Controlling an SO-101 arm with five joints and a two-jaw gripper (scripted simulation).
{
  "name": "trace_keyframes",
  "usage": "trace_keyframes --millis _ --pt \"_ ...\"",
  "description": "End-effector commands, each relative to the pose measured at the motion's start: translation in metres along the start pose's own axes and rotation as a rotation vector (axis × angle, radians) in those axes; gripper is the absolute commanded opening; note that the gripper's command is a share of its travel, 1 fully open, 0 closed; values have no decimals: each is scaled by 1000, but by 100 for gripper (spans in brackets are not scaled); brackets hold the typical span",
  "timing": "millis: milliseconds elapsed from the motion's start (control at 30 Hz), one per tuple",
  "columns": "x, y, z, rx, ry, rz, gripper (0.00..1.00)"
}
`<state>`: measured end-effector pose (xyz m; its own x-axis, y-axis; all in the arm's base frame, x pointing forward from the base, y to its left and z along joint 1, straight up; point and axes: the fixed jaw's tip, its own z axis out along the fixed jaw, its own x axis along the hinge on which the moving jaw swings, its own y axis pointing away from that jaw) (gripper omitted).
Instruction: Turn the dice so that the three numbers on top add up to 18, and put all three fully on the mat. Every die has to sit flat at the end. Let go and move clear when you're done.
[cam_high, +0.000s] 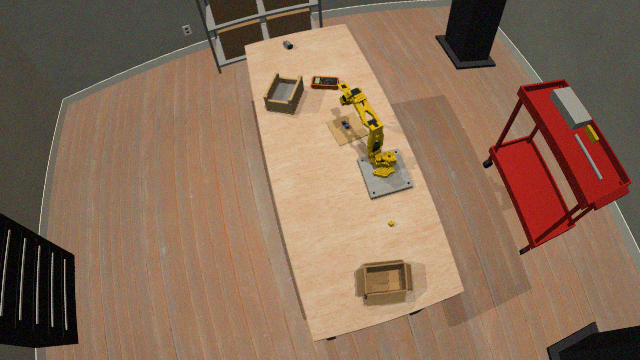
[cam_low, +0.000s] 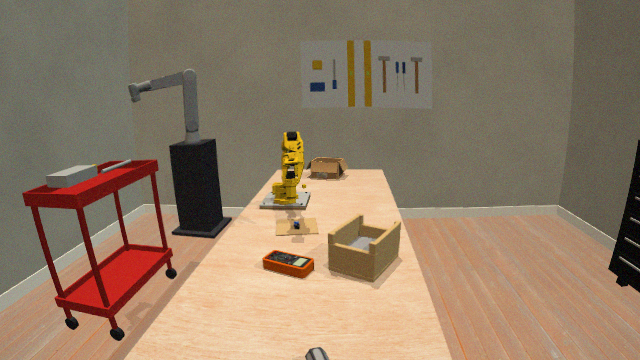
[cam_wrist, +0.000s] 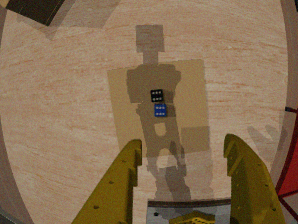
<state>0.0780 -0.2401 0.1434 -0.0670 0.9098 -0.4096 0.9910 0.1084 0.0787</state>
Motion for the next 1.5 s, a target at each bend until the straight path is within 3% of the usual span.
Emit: trace_keyframes --millis 0,767,1233,1300,1467 --pt "-3 -1 -12 -7 -48 -3 25" --pt "0 12 -13 -31 -48 -66 25" --pt "22 68 -16 -135 -34 -341 25" --pt "22 68 -16 -135 -34 -341 25" --pt "40 97 -21 -195 -28 -499 25"
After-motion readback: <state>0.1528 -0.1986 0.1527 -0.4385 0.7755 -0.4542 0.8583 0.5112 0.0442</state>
